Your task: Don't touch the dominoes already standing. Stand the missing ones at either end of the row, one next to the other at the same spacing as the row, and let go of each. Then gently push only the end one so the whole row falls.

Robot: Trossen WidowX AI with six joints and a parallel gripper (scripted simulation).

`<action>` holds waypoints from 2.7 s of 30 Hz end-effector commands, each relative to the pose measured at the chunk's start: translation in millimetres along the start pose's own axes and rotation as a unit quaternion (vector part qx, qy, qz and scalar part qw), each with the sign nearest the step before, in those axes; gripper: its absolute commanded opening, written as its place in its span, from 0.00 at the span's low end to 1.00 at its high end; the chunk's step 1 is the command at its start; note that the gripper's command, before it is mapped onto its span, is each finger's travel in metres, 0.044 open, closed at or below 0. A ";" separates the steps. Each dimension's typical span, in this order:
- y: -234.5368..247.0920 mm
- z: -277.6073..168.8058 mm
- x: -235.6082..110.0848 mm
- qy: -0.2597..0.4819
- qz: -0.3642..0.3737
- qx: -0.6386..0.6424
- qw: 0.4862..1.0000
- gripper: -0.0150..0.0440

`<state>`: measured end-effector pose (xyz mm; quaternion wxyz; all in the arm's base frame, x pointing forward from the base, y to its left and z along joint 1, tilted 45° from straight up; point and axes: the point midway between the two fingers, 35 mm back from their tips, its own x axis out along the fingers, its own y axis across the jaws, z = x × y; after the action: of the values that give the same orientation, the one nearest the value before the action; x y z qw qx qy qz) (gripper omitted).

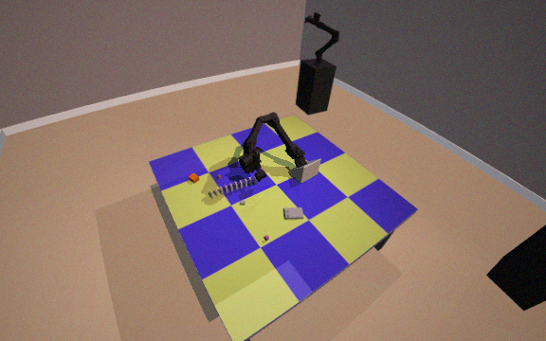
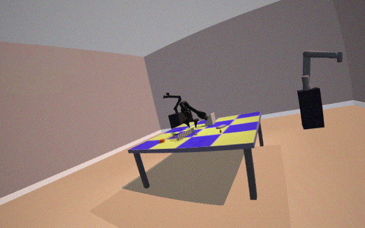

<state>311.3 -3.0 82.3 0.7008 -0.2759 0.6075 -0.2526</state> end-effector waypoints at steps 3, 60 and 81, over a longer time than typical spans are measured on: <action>5.7 4.9 -78.0 -0.014 0.011 0.000 1.000 1.00; 2.4 -37.5 -47.6 -0.010 -0.006 -0.703 0.711 0.25; 3.4 -34.4 -24.0 -0.012 -0.006 -0.702 0.712 0.25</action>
<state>272.2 26.8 104.8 0.3152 -0.6960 0.5959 0.2472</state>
